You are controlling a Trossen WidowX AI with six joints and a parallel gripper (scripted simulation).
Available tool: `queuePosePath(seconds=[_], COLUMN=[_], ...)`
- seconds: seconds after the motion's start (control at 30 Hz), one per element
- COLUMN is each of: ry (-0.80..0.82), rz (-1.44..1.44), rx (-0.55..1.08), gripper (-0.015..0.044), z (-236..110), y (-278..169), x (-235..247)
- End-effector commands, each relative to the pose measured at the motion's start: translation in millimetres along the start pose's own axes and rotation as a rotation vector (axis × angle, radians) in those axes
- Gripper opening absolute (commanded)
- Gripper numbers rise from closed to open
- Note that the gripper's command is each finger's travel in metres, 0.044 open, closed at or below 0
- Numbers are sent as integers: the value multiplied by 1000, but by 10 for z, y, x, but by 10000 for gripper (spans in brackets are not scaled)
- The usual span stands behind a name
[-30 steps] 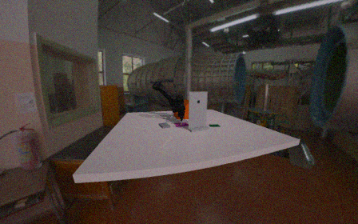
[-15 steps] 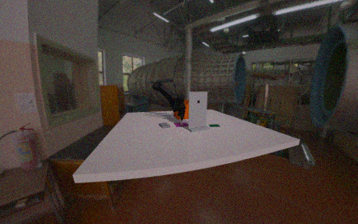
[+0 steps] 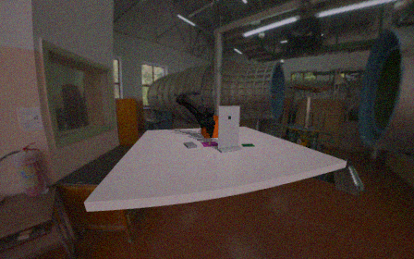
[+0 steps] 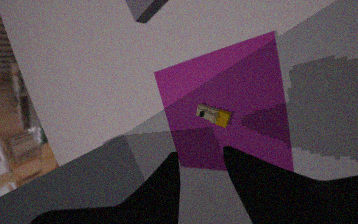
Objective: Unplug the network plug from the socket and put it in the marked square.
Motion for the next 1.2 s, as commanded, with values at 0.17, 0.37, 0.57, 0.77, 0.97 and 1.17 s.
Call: queuePosePath(seconds=[0.17,0.37,0.57,0.77,0.97,1.17], ry=[4,2,1,1,2,3], rz=[10,10,10,10,10,9], rx=[-1,-1,-1,-1,-1,-2], gripper=[156,156,156,156,156,156], z=[-67,-113,-160,-210,-262,-315], y=[-29,-43,-54,-62,-67,-69], x=[76,102,129,155,182,208])
Point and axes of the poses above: the point midway between the two fingers, 35 mm back from their tips, its own z axis out along the fingers, its own x axis across the jaws, y = z × x, the point moved 6 cm from there along -z, back along the fingers, and after that the axes turned 14 degrees about z, right-handed, at the moved point
